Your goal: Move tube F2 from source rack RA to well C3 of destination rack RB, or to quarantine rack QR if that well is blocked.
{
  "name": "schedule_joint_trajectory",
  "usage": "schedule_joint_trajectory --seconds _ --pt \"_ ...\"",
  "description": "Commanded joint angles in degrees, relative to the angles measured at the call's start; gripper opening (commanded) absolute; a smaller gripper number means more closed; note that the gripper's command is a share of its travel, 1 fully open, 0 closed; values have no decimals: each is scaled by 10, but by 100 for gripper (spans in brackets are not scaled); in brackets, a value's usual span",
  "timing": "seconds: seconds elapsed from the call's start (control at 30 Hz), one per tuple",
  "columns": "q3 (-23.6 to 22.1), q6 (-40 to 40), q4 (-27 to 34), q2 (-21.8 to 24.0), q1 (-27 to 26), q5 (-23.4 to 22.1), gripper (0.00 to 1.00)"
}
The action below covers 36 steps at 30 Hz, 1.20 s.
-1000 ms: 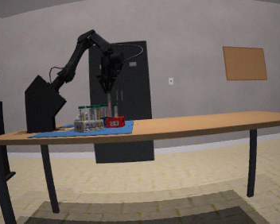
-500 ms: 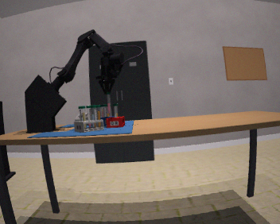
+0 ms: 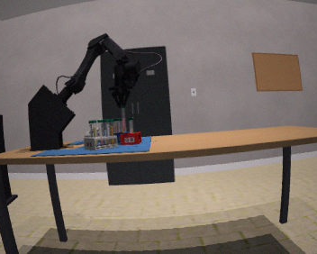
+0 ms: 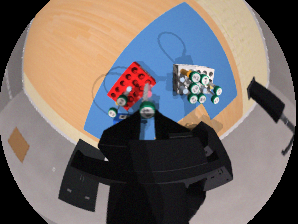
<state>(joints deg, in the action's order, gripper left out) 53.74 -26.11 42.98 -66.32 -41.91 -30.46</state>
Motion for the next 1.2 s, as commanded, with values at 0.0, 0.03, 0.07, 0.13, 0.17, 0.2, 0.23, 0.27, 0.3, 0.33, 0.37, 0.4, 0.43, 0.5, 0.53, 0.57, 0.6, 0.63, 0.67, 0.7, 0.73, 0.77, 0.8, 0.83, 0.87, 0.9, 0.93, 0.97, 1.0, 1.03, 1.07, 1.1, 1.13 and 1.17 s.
schedule_joint_trajectory --seconds 0.0,0.03,0.07,0.13,0.17,0.2,0.23,0.27,0.3,0.33,0.37,0.4,0.43,0.5,0.53,0.57,0.6,0.63,0.67,0.7,0.73,0.77,0.8,0.83,0.87,0.9,0.93,0.97,1.0,1.03,1.07,1.1,1.13,1.17 --pt "5 -6 -15 -5 2 8 0" --pt "3 -6 -16 -2 4 9 0" --pt "0 -7 -17 0 6 9 0" --pt "-6 -8 -18 -4 3 10 0" --pt "-10 -8 -19 -6 2 10 0" --pt "-12 -8 -19 -7 3 10 0" --pt "-13 -8 -20 -8 5 10 0" --pt "-13 -8 -20 -8 5 10 0" --pt "-13 -8 -20 -8 5 10 0" --pt "11 -9 -22 -3 8 10 0" --pt "11 -10 -23 -3 10 11 0" --pt "11 -11 -23 -4 9 11 0" --pt "11 -11 -24 -8 7 12 0" --pt "11 -12 -26 -13 8 12 0" --pt "11 -13 -27 -10 10 12 0" --pt "11 -13 -28 -6 13 13 0" --pt "11 -14 -28 -6 13 13 0" --pt "11 -14 -29 -10 12 13 0" --pt "11 -15 -30 -14 9 14 0" --pt "11 -15 -31 -17 9 14 0" --pt "11 -15 -32 -16 11 14 0" --pt "11 -16 -33 -12 13 14 0" --pt "10 -16 -34 -9 15 15 0" --pt "10 -16 -34 -9 15 15 0" --pt "10 -16 -34 -9 15 15 0" --pt "10 -15 -34 -10 10 15 0" --pt "10 -16 -35 -13 10 15 0" --pt "8 -17 -36 -16 12 16 0" --pt "4 -18 -38 -18 14 16 0" --pt "0 -18 -39 -20 15 16 0" --pt "-5 -18 -40 -18 17 16 0" --pt "-11 -19 -40 -14 18 17 0" --pt "-16 -19 -41 -10 17 17 0" --pt "-16 -20 -42 -10 16 17 0"
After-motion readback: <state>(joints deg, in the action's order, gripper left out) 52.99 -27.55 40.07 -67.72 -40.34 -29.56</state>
